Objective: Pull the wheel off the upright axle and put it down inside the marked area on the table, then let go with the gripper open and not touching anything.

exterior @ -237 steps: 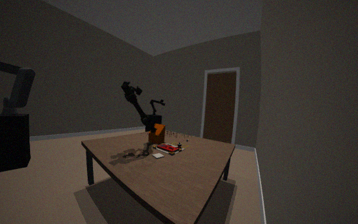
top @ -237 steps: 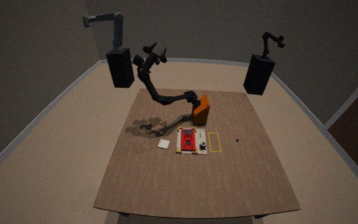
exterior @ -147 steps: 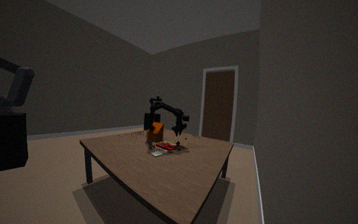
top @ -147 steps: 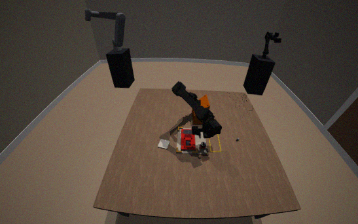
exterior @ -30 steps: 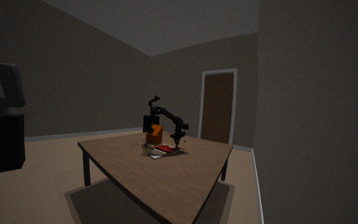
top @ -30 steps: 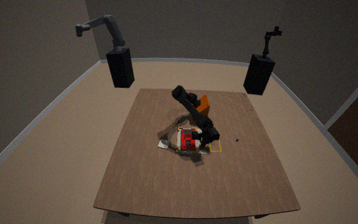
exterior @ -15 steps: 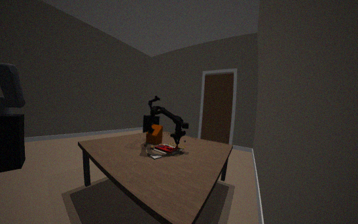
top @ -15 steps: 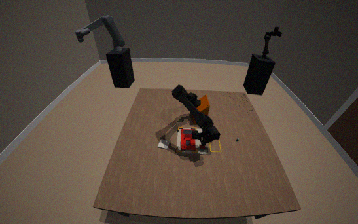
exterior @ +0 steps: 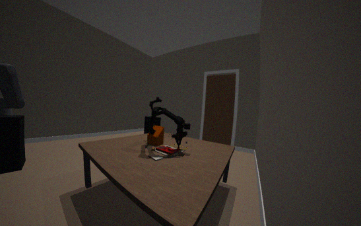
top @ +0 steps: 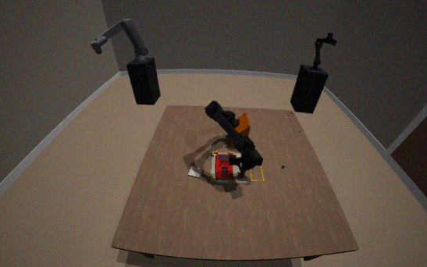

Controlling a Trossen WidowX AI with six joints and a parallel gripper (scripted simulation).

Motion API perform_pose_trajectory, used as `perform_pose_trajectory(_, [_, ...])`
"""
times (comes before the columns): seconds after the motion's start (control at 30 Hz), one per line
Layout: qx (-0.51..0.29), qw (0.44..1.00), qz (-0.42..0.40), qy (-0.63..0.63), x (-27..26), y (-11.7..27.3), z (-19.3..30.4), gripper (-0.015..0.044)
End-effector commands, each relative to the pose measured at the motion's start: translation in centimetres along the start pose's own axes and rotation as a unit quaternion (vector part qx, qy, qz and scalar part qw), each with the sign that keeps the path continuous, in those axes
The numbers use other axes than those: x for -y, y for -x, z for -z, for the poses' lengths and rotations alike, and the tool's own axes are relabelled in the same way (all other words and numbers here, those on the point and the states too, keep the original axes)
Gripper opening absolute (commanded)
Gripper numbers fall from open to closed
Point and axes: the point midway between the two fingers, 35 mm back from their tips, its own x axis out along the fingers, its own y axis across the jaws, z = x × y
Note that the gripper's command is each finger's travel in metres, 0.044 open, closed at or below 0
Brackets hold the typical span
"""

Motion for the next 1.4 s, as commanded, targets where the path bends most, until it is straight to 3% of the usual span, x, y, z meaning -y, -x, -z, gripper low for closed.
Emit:
perform_pose_trajectory(0.0, [0.000, 1.000, -0.002, -0.002, -0.1, 0.6, 0.0, 0.0000])
perform_pose_trajectory(0.27, [0.000, 1.000, -0.003, -0.002, 0.0, 3.6, 0.1, 0.0000])
perform_pose_trajectory(0.97, [-0.001, 1.000, -0.006, -0.001, -9.9, 3.7, 5.6, 0.0000])
perform_pose_trajectory(1.37, [-0.001, 1.000, -0.006, -0.001, -10.2, 1.7, 5.8, 0.0000])
